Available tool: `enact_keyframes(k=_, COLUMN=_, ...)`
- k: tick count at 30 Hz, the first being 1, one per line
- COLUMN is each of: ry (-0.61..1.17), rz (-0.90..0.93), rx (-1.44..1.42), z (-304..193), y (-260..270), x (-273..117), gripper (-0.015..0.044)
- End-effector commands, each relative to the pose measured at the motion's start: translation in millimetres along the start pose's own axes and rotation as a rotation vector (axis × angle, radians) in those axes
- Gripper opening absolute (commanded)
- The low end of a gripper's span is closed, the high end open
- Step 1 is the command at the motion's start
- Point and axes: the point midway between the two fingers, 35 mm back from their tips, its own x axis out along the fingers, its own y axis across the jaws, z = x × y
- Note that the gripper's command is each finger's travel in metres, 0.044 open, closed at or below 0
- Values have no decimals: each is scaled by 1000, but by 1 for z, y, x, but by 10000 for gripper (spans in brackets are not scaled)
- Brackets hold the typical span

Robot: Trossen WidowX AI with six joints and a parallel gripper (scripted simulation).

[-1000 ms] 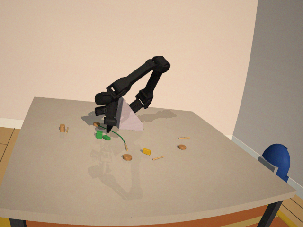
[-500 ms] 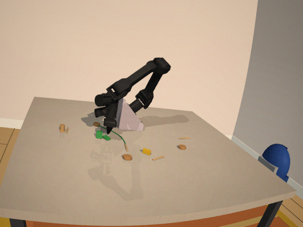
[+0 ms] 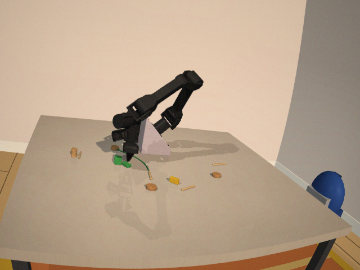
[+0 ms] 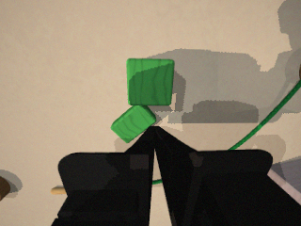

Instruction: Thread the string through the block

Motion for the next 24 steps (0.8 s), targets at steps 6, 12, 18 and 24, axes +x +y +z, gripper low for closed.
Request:
enact_keyframes(k=6, ry=3, rz=4, rx=2, z=1, y=16, x=1, gripper=0)
enact_keyframes(k=12, ry=4, rz=4, rx=1, z=0, y=26, x=1, gripper=0)
enact_keyframes(k=18, ry=6, rz=4, rx=1, z=-2, y=36, x=2, gripper=0)
enact_keyframes(k=24, ry=4, rz=4, rx=1, z=-1, y=39, x=-36, gripper=0)
